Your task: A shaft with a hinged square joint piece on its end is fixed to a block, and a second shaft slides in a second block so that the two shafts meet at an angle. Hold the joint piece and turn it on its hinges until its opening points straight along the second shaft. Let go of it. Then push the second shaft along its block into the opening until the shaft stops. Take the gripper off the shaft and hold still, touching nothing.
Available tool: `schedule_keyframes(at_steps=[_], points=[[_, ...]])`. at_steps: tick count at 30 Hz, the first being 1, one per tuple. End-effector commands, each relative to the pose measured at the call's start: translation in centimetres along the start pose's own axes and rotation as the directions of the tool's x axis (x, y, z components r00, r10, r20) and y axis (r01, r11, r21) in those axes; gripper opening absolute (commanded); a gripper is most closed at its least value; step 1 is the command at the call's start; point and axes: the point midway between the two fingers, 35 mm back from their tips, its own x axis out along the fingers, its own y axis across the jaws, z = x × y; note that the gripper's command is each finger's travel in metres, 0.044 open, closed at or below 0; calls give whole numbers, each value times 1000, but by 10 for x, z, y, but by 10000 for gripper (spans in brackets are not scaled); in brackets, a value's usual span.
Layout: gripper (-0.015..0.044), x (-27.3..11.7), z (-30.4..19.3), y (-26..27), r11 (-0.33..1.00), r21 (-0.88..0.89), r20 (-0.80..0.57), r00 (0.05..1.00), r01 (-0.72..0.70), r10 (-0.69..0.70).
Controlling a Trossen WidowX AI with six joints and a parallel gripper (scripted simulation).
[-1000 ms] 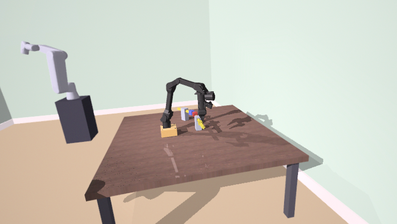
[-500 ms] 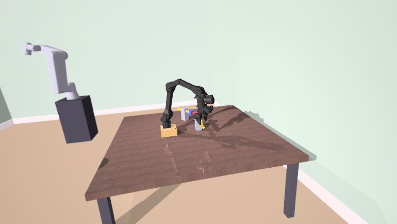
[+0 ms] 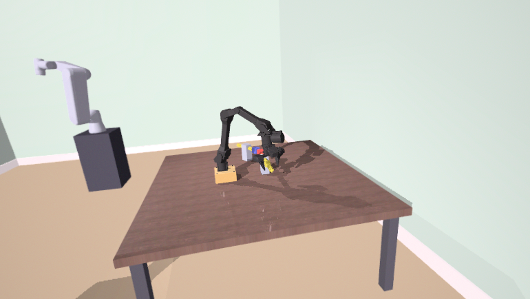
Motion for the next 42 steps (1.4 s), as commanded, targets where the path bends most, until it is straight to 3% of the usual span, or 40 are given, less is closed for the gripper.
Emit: schedule_keyframes(at_steps=[1, 8, 34, 42], points=[[440, 4, -1, -1, 992, 124, 7, 1000, -18, 17], [440, 13, -3, -4, 942, 333, 13, 999, -39, 36], [440, 43, -4, -2, 940, 339, 14, 999, -39, 36], [230, 43, -4, -2, 940, 339, 14, 999, -39, 36]])
